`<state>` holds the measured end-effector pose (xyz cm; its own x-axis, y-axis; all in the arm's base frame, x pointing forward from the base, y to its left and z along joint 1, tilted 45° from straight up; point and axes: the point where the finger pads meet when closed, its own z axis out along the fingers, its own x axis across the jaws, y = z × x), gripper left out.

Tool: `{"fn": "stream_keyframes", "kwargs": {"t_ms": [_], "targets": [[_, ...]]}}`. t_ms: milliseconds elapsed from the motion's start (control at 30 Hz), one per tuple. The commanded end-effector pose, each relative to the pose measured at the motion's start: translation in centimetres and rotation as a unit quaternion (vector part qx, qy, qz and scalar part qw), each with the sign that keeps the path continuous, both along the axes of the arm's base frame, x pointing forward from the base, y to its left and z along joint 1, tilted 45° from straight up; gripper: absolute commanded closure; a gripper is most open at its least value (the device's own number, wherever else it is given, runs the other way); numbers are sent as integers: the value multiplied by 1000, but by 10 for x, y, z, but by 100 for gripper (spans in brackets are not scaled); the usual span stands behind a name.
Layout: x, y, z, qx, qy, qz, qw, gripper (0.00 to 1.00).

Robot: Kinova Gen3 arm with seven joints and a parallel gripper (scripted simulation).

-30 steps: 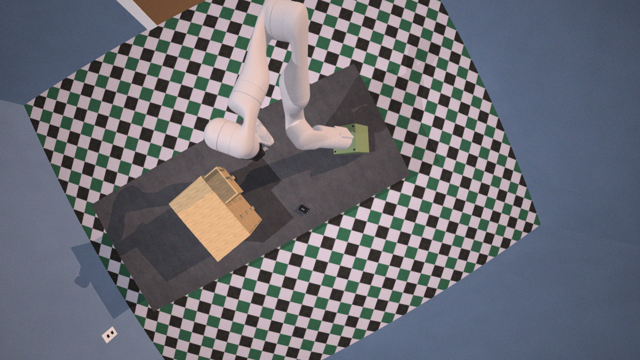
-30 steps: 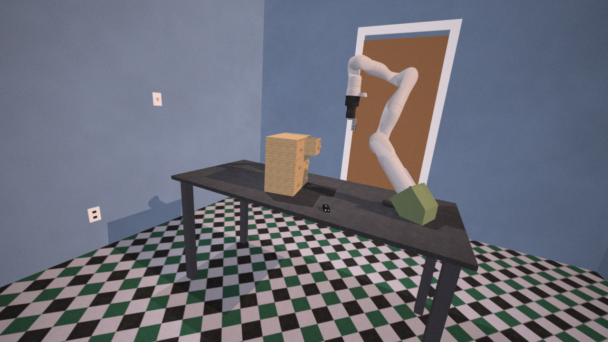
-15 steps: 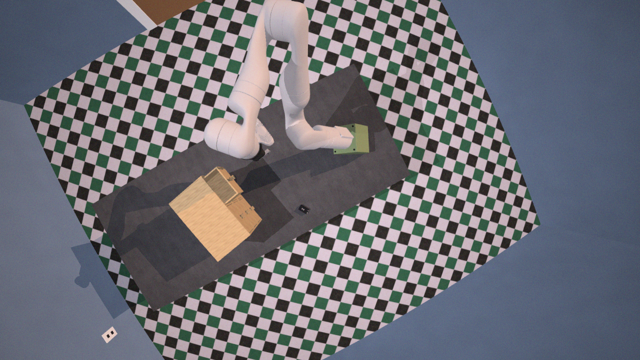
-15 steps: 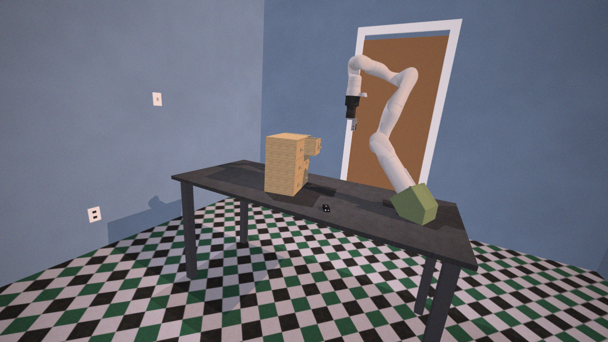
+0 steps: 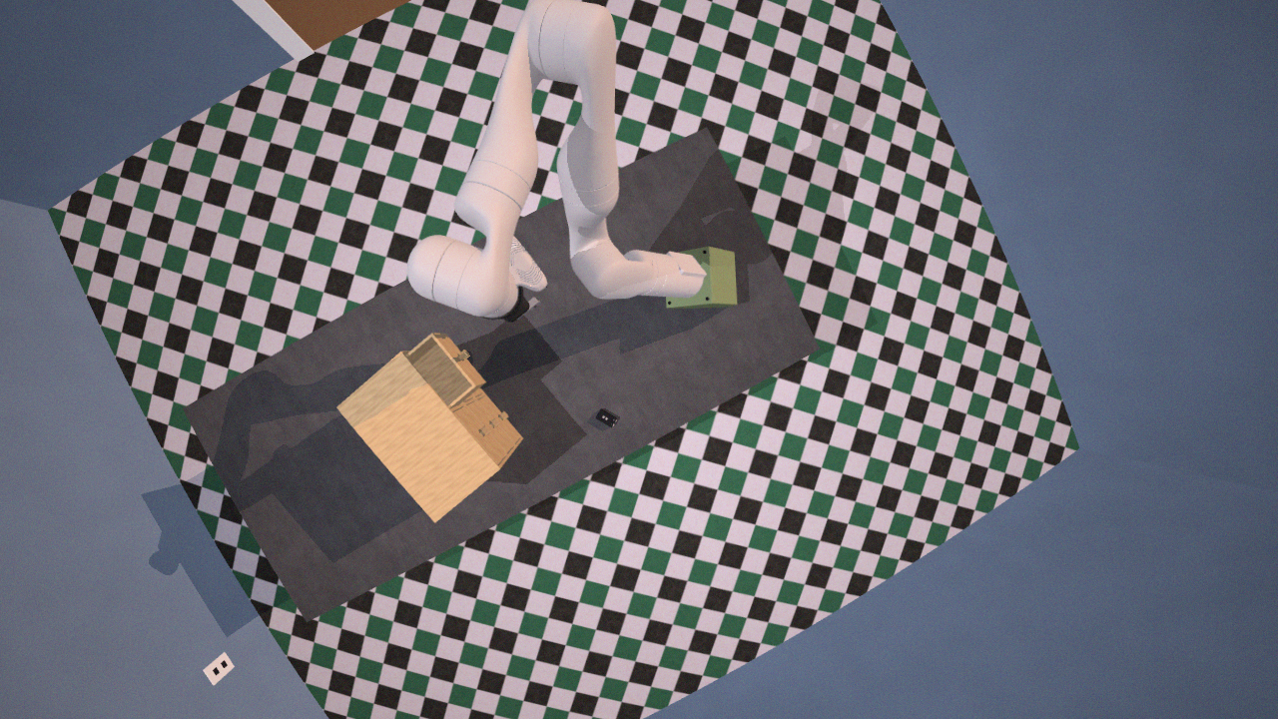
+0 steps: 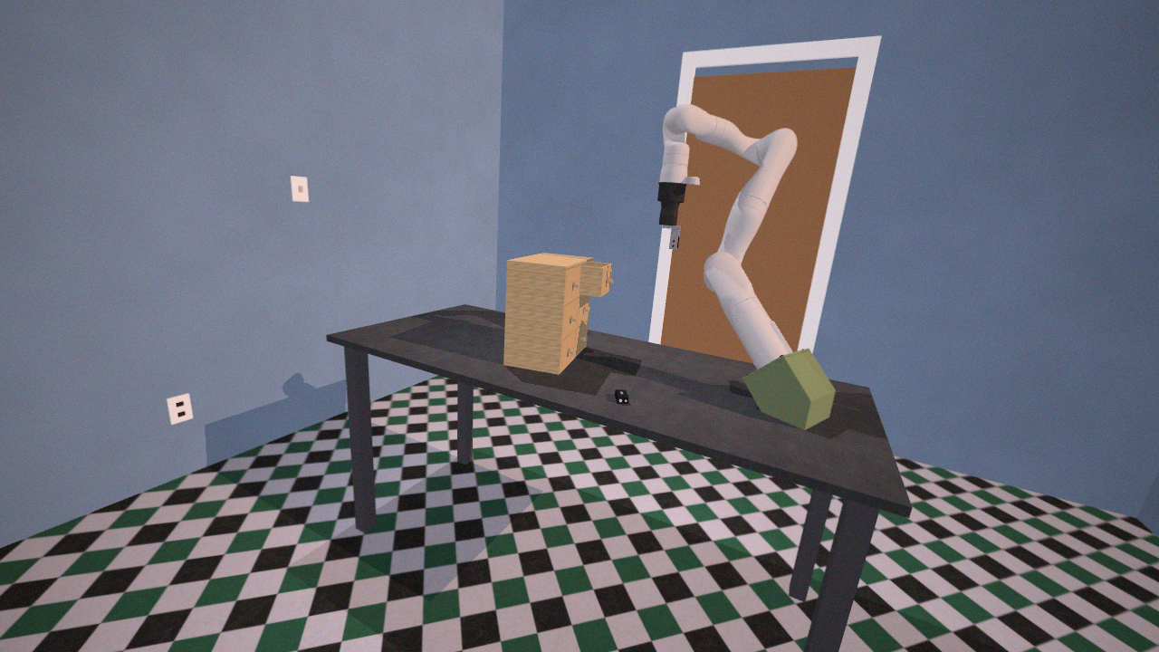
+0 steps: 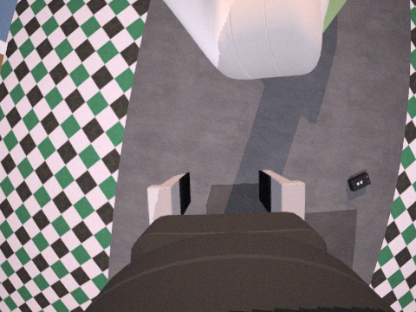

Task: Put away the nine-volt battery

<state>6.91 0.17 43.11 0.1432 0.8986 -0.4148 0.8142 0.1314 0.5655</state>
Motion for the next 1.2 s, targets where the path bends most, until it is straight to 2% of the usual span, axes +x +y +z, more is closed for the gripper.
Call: {"fn": "stream_keyframes", "kwargs": {"t_ms": [0, 433, 633, 700, 1000, 1167], "targets": [[0, 0, 0, 0, 0, 0, 1000, 0], [-3, 2, 4, 0, 0, 0, 1000, 0], [-17, 13, 21, 0, 0, 0, 1000, 0], [-17, 13, 21, 0, 0, 0, 1000, 0], [-42, 32, 54, 0, 0, 0, 1000, 0], [-49, 37, 62, 0, 0, 0, 1000, 0]]}}
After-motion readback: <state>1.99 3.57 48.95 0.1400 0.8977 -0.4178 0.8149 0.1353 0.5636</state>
